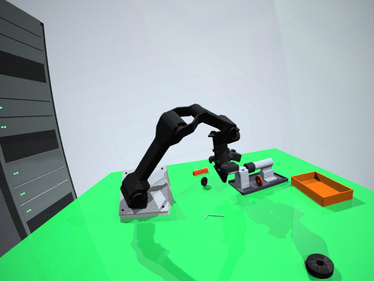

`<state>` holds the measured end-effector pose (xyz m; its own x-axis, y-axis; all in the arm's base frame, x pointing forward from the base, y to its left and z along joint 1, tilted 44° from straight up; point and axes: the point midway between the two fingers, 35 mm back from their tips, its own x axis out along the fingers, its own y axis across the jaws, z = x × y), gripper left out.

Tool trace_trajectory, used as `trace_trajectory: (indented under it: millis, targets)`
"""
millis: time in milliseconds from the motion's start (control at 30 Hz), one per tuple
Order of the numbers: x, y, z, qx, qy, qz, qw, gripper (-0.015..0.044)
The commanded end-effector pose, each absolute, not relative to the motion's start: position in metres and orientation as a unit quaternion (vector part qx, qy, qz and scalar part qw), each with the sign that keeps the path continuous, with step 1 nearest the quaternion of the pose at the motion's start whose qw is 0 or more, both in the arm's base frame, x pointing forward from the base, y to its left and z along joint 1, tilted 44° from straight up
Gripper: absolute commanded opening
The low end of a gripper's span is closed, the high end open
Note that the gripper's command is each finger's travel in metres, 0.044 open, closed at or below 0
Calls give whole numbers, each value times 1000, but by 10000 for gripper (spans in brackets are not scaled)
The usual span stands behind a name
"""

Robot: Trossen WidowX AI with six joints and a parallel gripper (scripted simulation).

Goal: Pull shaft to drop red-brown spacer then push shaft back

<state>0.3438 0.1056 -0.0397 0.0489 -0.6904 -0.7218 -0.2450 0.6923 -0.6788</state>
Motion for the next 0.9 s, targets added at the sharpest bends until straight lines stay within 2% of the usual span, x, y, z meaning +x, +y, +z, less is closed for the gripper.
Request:
trace_trajectory:
  millis: [0, 867]
  targets:
    - [349, 108, -39, -350, 663, -175, 638, 0]
    - [359, 110, -40, -350, 663, -175, 638, 0]
